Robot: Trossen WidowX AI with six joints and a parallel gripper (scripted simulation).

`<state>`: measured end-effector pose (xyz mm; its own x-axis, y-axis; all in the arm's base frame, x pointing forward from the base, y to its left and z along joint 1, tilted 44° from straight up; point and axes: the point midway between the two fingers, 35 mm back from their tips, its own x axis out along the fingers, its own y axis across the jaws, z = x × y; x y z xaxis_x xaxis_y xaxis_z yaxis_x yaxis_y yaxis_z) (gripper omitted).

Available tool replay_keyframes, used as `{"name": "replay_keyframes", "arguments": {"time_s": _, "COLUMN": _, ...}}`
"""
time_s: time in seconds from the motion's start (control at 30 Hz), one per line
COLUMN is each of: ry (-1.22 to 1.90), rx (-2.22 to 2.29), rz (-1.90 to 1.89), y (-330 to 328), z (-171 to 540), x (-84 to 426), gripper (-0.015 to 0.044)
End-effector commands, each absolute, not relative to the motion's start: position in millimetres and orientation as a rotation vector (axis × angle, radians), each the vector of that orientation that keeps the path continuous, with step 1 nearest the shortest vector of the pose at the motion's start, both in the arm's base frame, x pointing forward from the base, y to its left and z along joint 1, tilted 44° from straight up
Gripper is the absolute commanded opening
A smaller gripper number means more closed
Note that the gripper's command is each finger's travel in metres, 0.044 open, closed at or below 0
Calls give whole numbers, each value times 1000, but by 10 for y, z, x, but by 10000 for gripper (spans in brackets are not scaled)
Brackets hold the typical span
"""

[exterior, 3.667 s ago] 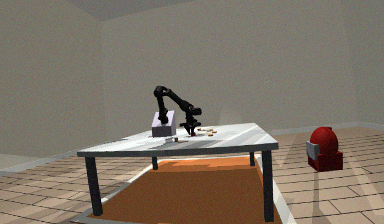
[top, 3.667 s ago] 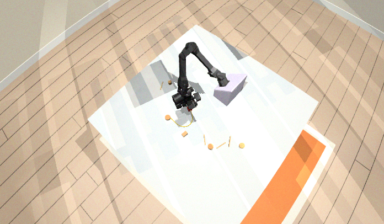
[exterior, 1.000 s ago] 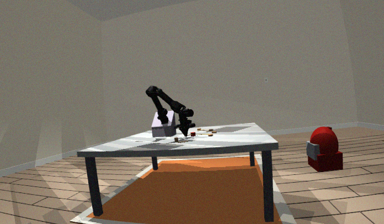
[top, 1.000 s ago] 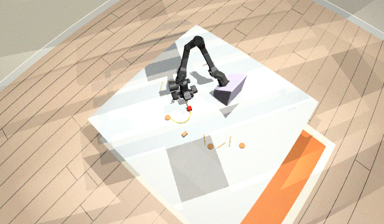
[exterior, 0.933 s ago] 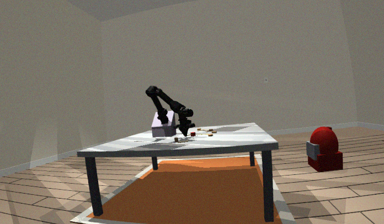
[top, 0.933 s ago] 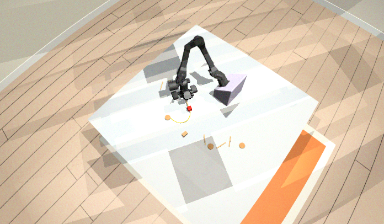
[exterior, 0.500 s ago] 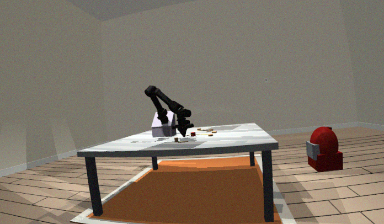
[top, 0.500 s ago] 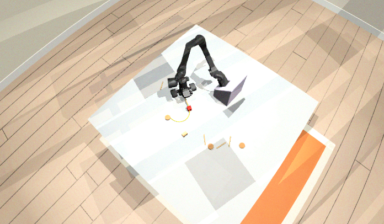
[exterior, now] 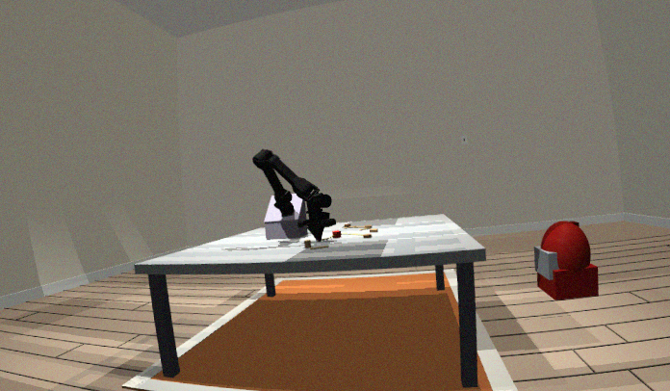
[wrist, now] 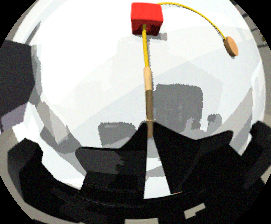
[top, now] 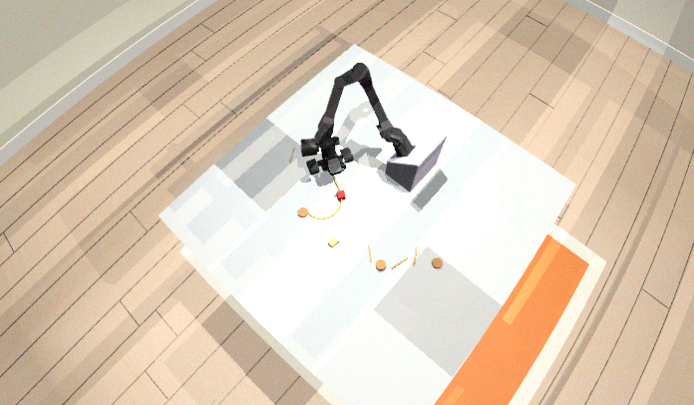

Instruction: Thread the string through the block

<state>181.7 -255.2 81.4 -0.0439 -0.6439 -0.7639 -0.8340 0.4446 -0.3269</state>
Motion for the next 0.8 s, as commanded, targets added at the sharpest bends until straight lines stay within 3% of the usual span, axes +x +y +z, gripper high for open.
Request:
{"name": "replay_keyframes", "arguments": {"time_s": 0.0, "ry": 1760, "rx": -1273, "rz": 254, "y": -2551, "z": 814, "x": 1817, "gripper": 53}}
{"name": "replay_keyframes", "arguments": {"time_s": 0.2, "ry": 1759, "rx": -1270, "rz": 255, "y": -2482, "z": 885, "x": 1845, "gripper": 210}}
{"name": "replay_keyframes", "arguments": {"time_s": 0.37, "ry": 1757, "rx": -1270, "rz": 257, "y": -2012, "z": 1362, "x": 1901, "gripper": 210}}
{"name": "replay_keyframes", "arguments": {"time_s": 0.6, "ry": 1757, "rx": -1270, "rz": 257, "y": -1994, "z": 1381, "x": 1899, "gripper": 210}}
{"name": "replay_keyframes", "arguments": {"time_s": 0.77, "ry": 1746, "rx": -1275, "rz": 256, "y": -2028, "z": 1353, "x": 1918, "gripper": 341}}
